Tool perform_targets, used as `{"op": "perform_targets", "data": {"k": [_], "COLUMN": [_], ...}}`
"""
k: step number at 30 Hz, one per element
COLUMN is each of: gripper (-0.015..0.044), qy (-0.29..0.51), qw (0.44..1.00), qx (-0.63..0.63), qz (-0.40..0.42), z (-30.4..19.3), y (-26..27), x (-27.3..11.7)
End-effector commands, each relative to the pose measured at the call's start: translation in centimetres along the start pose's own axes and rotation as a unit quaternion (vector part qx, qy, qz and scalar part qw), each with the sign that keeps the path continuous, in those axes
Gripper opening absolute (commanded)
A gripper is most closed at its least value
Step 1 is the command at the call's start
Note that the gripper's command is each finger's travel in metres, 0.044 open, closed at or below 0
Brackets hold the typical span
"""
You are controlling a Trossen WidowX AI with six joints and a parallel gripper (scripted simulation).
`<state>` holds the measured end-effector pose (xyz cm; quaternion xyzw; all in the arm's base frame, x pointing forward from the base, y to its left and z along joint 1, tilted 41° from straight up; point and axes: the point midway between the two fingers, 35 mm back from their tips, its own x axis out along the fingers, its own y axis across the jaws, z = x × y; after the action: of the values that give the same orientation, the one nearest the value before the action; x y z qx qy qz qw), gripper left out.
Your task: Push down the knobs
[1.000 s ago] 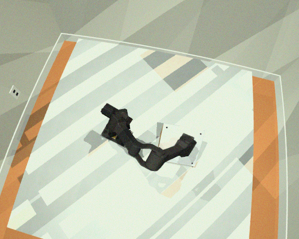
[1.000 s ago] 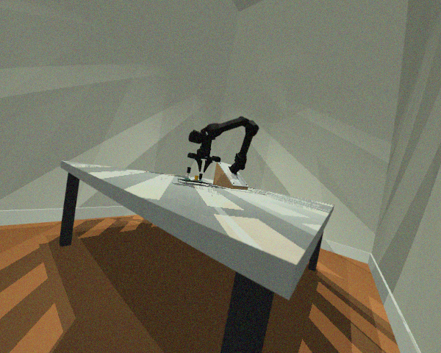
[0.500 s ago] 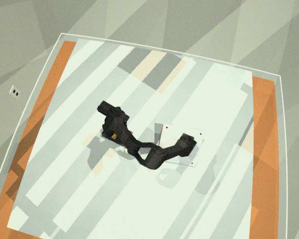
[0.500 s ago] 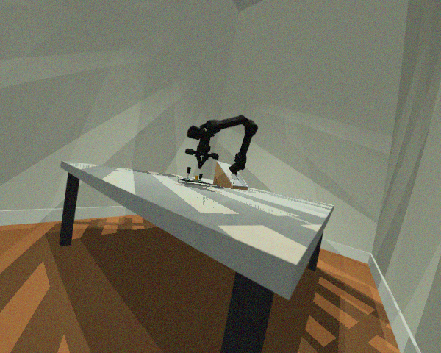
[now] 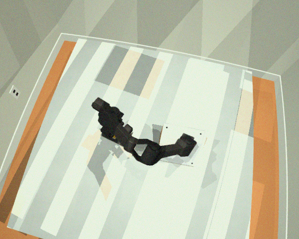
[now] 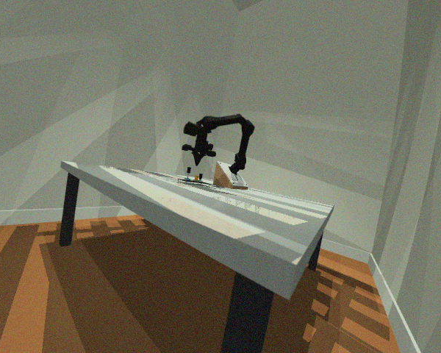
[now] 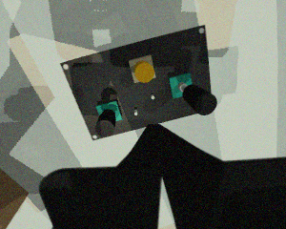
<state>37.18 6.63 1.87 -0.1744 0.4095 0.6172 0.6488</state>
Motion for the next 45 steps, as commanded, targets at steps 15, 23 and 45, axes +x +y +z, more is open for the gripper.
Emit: {"op": "perform_targets", "data": {"k": [15, 23, 45], "gripper": [0.0, 0.0, 0.0], "qy": [0.007, 0.007, 0.006], "qw": [0.95, 0.898, 0.834], "qx": [-0.312, -0.44, -0.552], "qz": [0.005, 0.009, 0.013], "z": [0.9, 1.2, 1.4], "y": [-2.7, -3.6, -4.3], "x": [-1.7, -2.4, -1.0]}}
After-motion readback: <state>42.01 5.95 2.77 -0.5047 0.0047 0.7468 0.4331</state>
